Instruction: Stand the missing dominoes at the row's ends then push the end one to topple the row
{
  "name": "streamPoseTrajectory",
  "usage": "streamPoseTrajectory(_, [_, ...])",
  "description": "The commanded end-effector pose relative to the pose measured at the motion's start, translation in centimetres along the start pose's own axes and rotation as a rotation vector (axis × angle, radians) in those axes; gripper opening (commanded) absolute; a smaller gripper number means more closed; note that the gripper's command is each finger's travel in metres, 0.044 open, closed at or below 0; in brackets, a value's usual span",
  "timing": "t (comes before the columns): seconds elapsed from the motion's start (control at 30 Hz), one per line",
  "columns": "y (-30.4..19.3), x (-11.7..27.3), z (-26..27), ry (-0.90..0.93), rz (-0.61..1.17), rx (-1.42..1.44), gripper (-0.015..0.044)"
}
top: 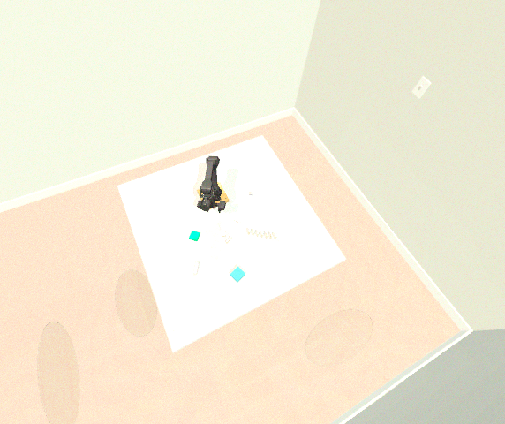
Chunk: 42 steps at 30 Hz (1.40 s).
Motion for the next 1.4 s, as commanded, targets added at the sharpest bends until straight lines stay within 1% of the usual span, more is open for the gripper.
streamPoseTrajectory(0.0, [0.0, -0.1, -0.1, 0.001, -0.001, -0.011, 0.0426])
streamPoseTrajectory(0.03, [-0.1, -0.2, -0.4, 0.002, -0.005, -0.044, 0.044])
streamPoseTrajectory(0.33, [-0.3, -3.7, -6.0, 0.061, -0.042, -0.642, 0.044])
streamPoseTrajectory(0.63, [1.9, -7.5, -12.0, 0.141, -0.013, -1.243, 0.044])
streamPoseTrajectory(0.97, [4.4, -9.9, -15.3, 0.181, 0.041, -1.61, 0.044])
streamPoseTrajectory(1.23, [7.4, -11.9, -17.2, 0.198, 0.107, -1.923, 0.044])
streamPoseTrajectory(1.37, [7.5, -12.0, -17.2, 0.199, 0.112, -1.944, 0.044])
Point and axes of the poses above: the point midway between the two fingers, 35 mm back from their tips, its own x axis back along the fingers, its own z axis across the jaws, y = z × x, the point moved 10 cm from there along x, back along the fingers, and after that the axes turned 11 degrees about -x, right-handed, at the moved point
